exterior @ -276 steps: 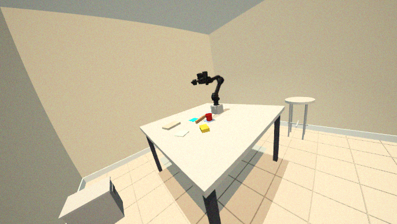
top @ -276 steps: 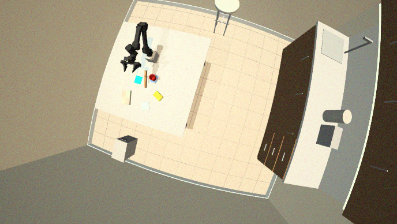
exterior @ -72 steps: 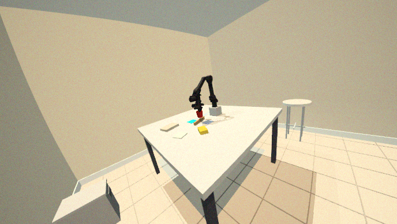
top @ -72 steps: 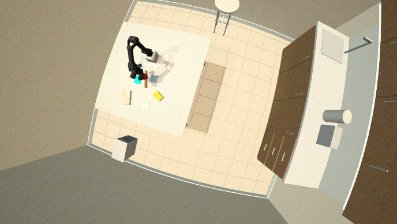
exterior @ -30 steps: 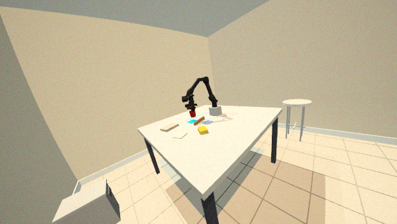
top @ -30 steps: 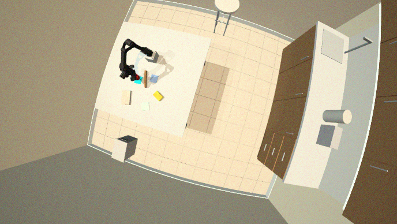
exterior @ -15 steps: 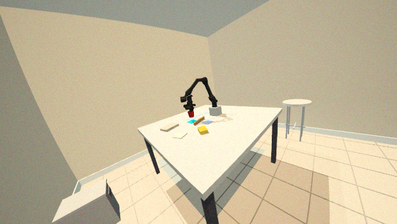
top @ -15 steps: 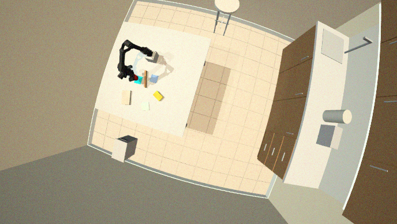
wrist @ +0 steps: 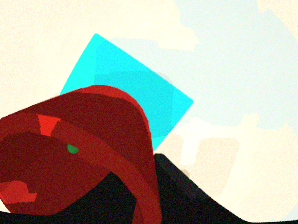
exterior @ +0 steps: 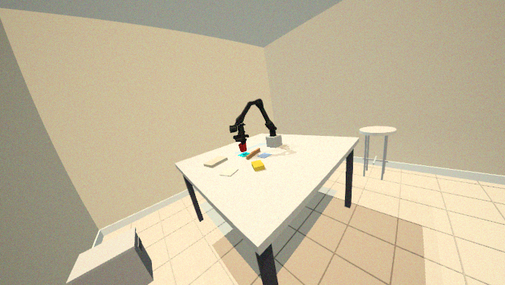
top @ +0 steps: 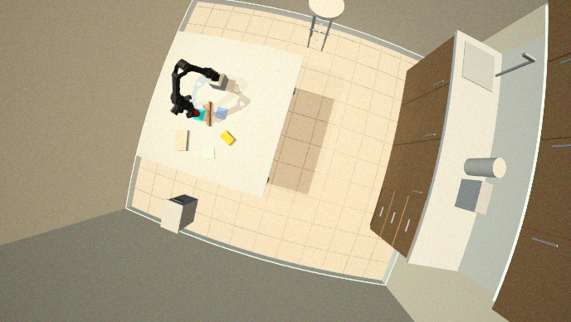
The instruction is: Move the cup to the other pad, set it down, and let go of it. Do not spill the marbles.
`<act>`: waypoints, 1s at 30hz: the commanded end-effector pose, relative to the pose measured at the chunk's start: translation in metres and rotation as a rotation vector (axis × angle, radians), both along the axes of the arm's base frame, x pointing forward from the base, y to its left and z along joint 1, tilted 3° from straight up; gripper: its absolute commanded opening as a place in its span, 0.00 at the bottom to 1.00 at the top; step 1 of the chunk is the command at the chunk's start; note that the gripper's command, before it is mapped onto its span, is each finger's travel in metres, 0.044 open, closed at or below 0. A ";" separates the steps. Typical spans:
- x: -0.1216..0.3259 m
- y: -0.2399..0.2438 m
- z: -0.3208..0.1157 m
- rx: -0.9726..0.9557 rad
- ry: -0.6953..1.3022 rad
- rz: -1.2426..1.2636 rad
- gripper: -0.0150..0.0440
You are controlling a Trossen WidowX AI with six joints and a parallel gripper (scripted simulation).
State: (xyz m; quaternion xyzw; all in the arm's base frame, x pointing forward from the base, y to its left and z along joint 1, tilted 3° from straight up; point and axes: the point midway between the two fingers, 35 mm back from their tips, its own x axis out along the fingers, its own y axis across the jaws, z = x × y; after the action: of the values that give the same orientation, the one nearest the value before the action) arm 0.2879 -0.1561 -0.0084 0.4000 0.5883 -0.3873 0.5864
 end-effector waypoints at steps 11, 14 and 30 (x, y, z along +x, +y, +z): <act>-0.005 0.002 -0.028 0.004 0.013 0.005 0.25; -0.005 0.002 -0.030 0.004 0.013 0.005 0.25; -0.002 0.001 -0.028 0.003 0.005 0.000 0.25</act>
State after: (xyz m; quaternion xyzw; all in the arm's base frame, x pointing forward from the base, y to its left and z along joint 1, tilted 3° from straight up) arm 0.2855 -0.1548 -0.0362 0.3998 0.5906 -0.3875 0.5841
